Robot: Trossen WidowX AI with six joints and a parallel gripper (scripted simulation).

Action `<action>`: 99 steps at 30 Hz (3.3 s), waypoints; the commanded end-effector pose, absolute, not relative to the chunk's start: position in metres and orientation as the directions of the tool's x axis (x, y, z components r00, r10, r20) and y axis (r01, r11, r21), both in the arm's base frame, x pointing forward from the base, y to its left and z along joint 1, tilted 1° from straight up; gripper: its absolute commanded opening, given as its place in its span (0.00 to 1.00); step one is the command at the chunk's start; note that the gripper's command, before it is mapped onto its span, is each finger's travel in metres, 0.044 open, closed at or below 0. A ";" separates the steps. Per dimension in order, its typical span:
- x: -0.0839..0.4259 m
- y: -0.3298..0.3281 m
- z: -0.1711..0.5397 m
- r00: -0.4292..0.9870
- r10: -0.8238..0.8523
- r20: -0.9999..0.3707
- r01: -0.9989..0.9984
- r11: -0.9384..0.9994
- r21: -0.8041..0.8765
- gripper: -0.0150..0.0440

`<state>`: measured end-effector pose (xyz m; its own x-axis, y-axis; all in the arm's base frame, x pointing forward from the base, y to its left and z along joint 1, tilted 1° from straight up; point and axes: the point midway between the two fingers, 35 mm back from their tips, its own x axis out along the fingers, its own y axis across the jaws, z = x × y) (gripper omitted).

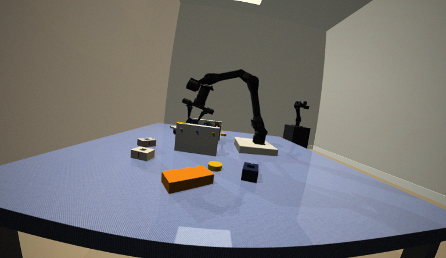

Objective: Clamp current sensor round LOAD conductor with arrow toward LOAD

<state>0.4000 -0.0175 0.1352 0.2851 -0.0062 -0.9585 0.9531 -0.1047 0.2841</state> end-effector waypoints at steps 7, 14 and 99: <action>0.404 -0.018 0.136 0.244 -0.002 -0.970 0.964 -0.105 0.243 0.25; 0.409 -0.018 0.136 0.175 0.005 -0.985 0.979 -0.107 0.174 0.25; 0.418 -0.017 0.076 0.067 0.015 -0.998 0.992 -0.108 0.065 0.83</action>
<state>0.4179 -0.0173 0.0757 0.0659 0.0152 -0.9977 0.9921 -0.1081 0.0639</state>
